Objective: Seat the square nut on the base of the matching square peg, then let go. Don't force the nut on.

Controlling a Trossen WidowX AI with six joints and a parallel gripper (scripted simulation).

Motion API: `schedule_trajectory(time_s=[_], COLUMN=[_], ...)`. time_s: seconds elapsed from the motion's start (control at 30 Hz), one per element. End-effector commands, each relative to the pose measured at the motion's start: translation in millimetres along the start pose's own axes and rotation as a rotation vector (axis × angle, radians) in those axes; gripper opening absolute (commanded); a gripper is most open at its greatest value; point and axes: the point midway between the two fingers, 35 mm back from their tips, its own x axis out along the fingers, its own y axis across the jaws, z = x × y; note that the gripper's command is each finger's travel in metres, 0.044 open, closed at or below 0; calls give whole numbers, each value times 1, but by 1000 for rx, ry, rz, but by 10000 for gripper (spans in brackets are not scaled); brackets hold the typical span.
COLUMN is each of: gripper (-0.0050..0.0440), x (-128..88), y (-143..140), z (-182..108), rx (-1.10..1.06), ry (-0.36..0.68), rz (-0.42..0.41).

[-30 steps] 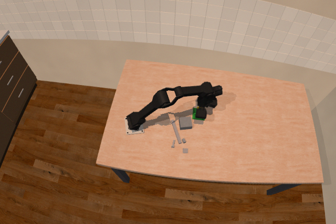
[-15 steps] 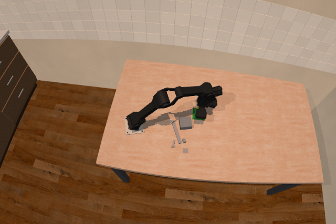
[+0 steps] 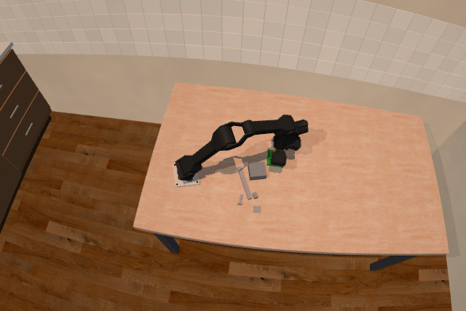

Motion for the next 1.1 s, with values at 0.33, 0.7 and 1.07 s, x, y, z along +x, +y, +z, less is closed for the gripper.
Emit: schedule_trajectory(time_s=[0.33, 0.7, 1.07], gripper=[-50, -50, -50], x=[-6, -3, -1], y=[0, 0, 0], z=[4, 4, 4], rx=[0, 0, 0], ry=[-27, -27, -27], rz=[13, 13, 13])
